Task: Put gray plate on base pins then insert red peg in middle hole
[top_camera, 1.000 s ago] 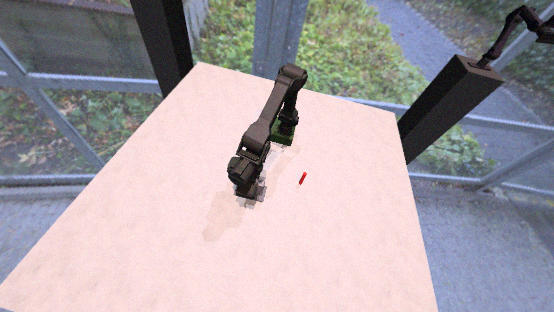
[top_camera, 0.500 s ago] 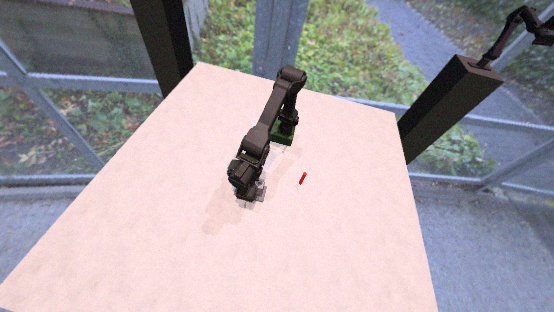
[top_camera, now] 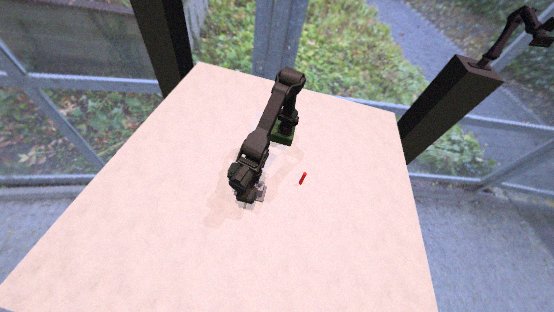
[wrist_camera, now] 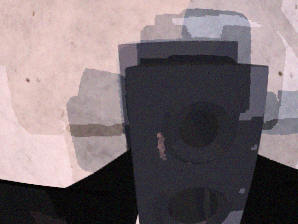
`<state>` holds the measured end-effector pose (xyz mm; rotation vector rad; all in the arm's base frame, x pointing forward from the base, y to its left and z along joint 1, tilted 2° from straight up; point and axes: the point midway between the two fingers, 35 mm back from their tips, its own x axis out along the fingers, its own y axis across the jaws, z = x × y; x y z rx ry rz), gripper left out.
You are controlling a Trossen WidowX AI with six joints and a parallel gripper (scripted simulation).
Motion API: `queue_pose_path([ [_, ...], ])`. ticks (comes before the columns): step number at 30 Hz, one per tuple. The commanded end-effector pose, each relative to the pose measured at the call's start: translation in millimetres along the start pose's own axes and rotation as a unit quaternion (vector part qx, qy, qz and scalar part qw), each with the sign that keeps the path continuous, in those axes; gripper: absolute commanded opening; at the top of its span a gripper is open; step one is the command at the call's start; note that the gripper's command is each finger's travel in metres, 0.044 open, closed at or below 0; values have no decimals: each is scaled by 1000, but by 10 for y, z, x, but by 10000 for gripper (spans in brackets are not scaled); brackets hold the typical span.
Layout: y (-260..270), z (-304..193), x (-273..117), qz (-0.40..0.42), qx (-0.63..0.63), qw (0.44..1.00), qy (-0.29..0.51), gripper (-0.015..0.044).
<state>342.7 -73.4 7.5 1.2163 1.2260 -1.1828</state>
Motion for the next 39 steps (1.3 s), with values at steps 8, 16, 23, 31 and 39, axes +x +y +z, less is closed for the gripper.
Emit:
queue_pose_path([
  [8,4,1,-9,1,0,1000,0,105],
  [16,4,1,-9,1,0,1000,0,315],
  [23,4,1,-9,1,0,1000,0,440],
  [31,63,11,-758,0,-1,1000,-1,440],
  [39,49,1,-1183,-1,-2,1000,-2,440],
])
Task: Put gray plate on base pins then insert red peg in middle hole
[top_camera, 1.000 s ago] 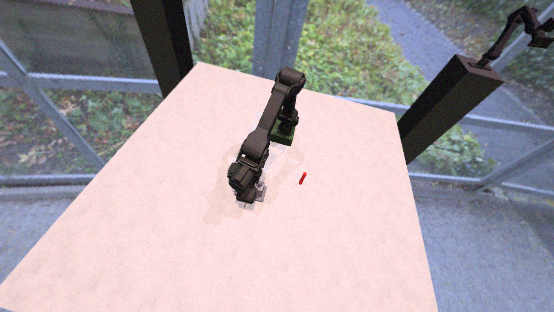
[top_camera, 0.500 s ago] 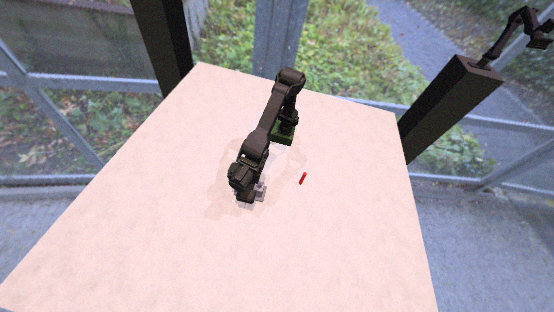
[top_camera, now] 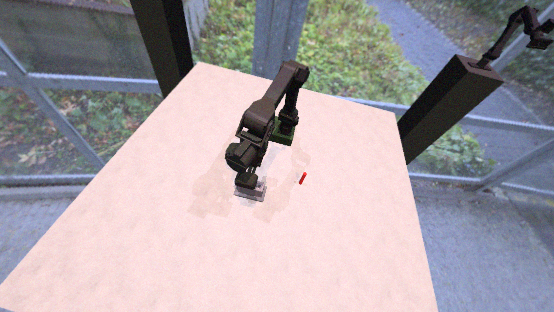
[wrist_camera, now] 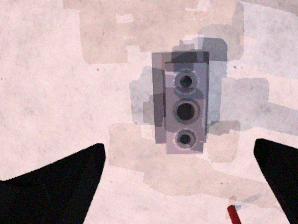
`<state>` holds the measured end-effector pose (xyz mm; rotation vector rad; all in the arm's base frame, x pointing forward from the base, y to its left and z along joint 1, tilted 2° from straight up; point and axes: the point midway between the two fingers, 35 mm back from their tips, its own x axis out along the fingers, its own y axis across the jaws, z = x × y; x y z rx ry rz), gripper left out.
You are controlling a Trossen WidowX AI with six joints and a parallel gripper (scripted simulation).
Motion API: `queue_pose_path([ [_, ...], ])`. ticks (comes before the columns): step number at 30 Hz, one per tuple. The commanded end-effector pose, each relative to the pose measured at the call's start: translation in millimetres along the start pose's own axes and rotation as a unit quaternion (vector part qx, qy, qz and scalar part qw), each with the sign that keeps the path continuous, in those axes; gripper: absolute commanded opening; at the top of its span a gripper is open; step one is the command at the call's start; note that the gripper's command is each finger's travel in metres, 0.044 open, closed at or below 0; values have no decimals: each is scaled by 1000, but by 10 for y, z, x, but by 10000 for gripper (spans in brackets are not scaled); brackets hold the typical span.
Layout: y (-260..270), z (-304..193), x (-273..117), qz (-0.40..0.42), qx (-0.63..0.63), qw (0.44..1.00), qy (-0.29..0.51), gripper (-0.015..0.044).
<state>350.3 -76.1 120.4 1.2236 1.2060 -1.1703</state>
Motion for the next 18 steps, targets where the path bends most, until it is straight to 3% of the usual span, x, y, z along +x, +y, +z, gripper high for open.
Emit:
queue_pose_path([
  [1,-33,-4,-54,-12,-2,1000,1,440],
  [3,-50,-128,-60,-12,-13,1000,1,440],
  [12,-647,-1514,-81,-12,-159,987,10,440],
  [18,-1045,-1931,-56,-14,-219,976,13,440],
])
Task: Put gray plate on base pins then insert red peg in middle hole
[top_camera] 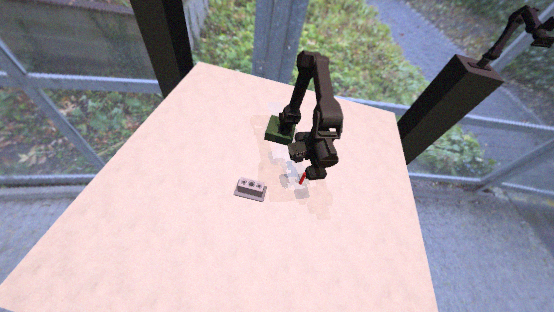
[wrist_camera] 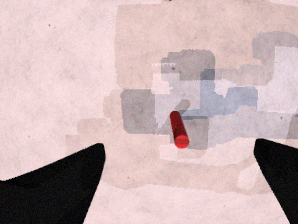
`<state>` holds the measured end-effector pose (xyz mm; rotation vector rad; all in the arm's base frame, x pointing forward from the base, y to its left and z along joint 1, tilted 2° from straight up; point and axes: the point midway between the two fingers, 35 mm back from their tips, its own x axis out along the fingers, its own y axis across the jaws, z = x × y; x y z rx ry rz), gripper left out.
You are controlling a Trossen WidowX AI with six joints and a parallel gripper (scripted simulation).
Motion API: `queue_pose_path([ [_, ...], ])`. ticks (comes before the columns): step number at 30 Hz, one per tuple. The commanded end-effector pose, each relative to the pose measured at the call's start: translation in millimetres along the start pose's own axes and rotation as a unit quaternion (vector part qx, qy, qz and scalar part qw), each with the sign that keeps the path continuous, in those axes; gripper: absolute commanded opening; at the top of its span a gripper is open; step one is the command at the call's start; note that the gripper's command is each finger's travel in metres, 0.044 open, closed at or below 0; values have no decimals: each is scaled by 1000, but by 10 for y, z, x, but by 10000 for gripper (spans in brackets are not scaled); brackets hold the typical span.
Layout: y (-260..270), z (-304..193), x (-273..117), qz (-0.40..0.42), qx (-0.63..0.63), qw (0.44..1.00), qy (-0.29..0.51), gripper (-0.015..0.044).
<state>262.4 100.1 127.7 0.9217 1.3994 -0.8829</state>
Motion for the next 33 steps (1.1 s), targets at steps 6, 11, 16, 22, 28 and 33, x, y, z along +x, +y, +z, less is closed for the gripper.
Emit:
queue_pose_path([
  [6,-95,-240,44,2,-21,1000,2,440],
  [11,-95,-241,296,2,-21,1000,2,440],
  [16,-89,-246,398,2,-21,1000,2,440],
  [22,-86,-249,457,2,-21,1000,2,440],
  [28,-77,-250,551,2,-21,1000,2,440],
  [33,-73,-249,632,1,-22,1000,1,440],
])
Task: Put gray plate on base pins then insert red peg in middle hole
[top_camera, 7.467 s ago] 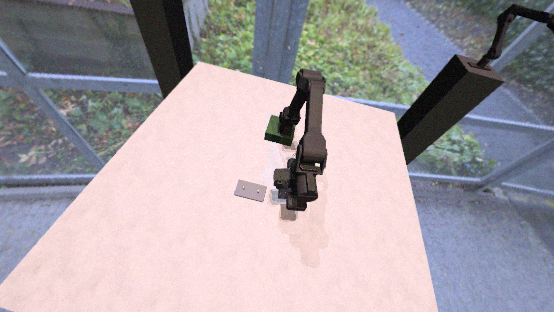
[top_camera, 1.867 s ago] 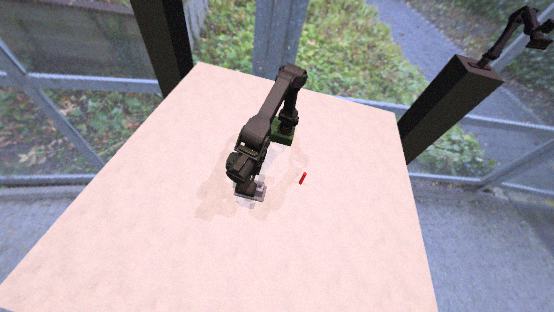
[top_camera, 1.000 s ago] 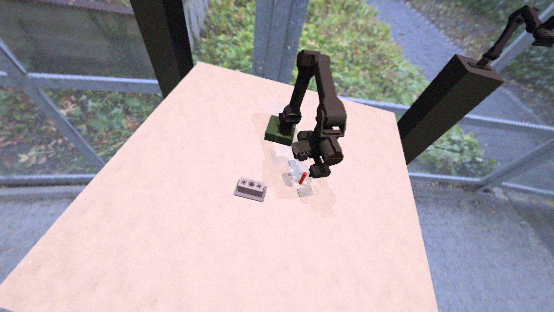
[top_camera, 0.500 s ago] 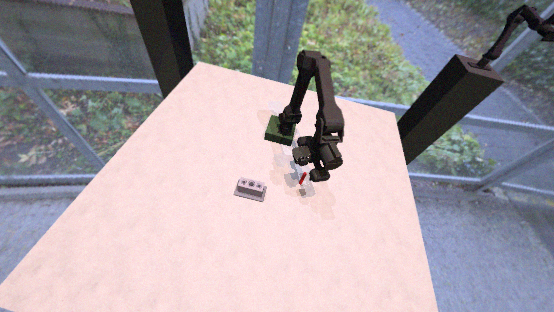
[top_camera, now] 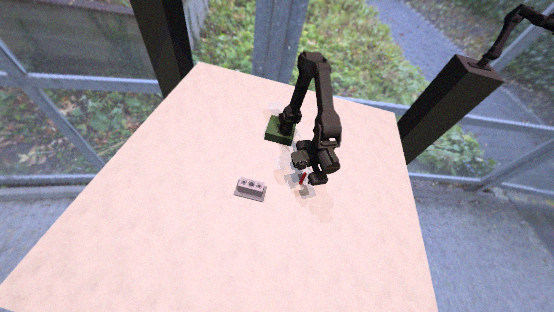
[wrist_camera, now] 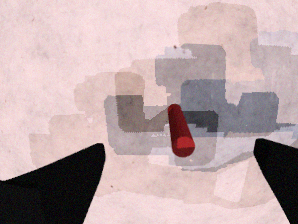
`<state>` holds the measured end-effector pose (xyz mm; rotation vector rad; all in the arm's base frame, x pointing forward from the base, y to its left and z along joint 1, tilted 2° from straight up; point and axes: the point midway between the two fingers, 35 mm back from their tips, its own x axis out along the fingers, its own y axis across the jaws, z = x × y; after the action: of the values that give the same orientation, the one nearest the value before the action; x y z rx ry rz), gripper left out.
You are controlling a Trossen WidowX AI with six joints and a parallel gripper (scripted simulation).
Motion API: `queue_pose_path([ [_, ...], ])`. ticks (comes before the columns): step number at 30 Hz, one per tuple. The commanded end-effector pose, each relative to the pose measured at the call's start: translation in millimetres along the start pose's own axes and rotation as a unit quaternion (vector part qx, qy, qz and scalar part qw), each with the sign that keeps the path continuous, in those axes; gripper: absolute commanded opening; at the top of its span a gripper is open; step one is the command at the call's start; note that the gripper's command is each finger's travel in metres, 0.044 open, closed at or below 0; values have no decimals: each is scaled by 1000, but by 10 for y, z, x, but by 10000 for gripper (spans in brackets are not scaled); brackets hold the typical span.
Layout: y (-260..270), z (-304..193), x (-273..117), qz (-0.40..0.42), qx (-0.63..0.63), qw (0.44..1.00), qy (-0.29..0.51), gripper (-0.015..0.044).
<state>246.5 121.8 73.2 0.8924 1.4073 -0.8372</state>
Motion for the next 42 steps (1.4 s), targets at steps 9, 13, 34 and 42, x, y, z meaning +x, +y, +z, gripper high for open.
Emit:
queue_pose_path([
  [9,-12,-6,225,-5,1,1000,2,440],
  [13,-14,-8,291,-5,1,1000,2,440],
  [34,-25,-12,447,-4,3,1000,2,177],
  [42,-25,-12,447,-4,3,1000,2,7],
])
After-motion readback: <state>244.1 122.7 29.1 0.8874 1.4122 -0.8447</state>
